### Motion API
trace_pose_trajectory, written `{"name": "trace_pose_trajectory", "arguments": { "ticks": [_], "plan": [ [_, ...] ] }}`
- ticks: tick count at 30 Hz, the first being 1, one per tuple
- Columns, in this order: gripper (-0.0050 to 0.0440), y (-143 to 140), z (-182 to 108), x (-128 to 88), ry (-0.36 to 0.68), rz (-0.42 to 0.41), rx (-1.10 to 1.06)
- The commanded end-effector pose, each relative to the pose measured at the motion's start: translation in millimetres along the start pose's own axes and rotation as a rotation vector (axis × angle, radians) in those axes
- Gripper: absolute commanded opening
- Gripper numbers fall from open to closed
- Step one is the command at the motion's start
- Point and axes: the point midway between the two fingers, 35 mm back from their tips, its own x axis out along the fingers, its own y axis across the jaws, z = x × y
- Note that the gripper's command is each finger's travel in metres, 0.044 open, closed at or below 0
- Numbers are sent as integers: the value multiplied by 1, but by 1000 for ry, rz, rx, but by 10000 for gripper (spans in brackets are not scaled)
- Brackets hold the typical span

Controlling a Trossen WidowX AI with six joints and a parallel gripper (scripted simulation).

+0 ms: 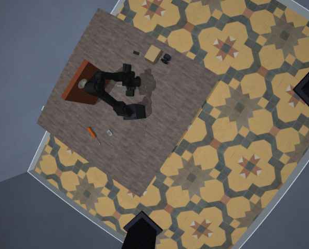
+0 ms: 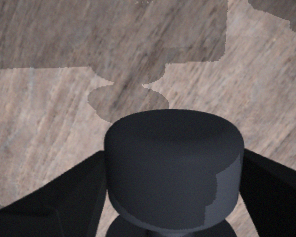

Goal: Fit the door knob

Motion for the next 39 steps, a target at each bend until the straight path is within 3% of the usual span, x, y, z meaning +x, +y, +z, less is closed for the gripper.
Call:
{"name": "trace_pose_trajectory", "arguments": {
  "ticks": [1,10,39],
  "plan": [
    [0,4,0,-8,0,13,-4],
    [0,4,-6,-7,-8,4,-155],
    [0,16,-62,-48,-64,-7,-1327]
  ]
}}
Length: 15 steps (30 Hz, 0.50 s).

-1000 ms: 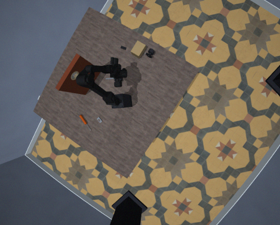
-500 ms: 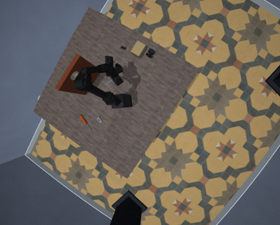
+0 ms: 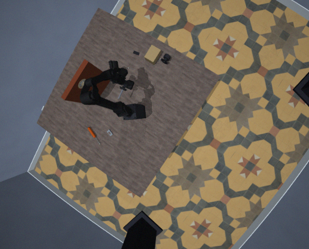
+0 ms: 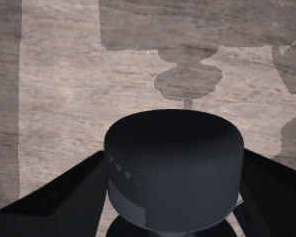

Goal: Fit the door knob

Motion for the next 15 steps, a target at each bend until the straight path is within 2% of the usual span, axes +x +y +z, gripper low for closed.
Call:
{"name": "trace_pose_trajectory", "arguments": {
  "ticks": [1,3,5,15],
  "plan": [
    [0,12,1,-12,-17,5,-198],
    [0,16,0,-15,-21,3,-285],
    [0,16,0,-15,-21,3,-285],
    [0,35,-11,-33,-36,-10,-718]
  ]
}}
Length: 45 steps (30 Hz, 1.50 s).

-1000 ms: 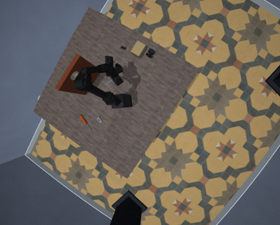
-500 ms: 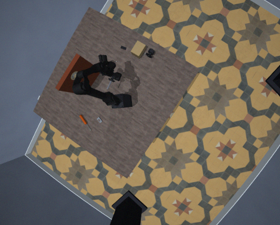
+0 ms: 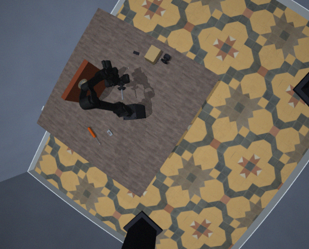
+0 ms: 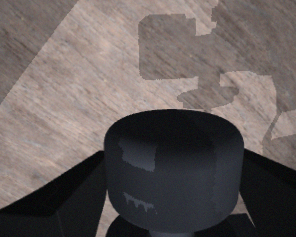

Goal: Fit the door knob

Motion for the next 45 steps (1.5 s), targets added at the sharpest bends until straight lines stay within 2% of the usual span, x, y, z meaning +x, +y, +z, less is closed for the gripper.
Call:
{"name": "trace_pose_trajectory", "arguments": {
  "ticks": [1,5,7,22,24,32,39,41,45],
  "plan": [
    [0,10,6,-13,-20,-3,-196],
    [0,19,5,-20,-25,-9,-369],
    [0,19,5,-20,-25,-9,-369],
    [0,50,-1,-49,-39,-37,-1019],
    [0,50,-1,-49,-39,-37,-1019],
    [0,65,-8,-64,-43,-54,-1366],
    [0,76,-16,-77,-8,-79,-1671],
    [0,76,-16,-77,-8,-79,-1671],
    [0,82,-21,-85,14,-91,-1846]
  ]
}}
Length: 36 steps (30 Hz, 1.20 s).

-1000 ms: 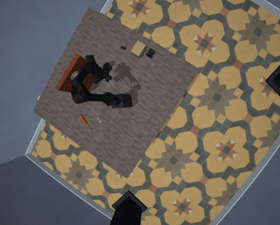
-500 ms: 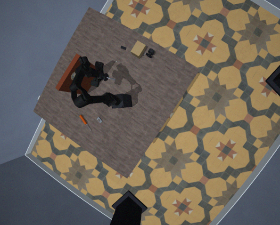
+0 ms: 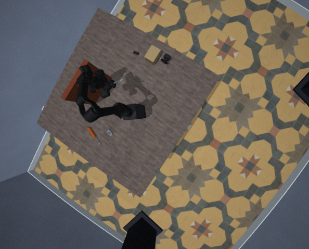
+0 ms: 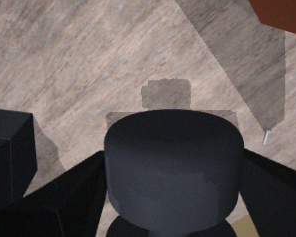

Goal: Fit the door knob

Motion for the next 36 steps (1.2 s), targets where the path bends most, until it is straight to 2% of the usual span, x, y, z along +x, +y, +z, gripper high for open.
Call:
{"name": "trace_pose_trajectory", "arguments": {
  "ticks": [1,11,13,28,30,36],
  "plan": [
    [0,-1,8,-14,13,-17,-181],
    [0,10,21,-35,53,1,-620],
    [0,10,21,-35,53,1,-620],
    [0,30,40,-67,114,39,-1293],
    [0,30,40,-67,114,39,-1293],
    [0,39,47,-81,139,59,-1565]
  ]
}}
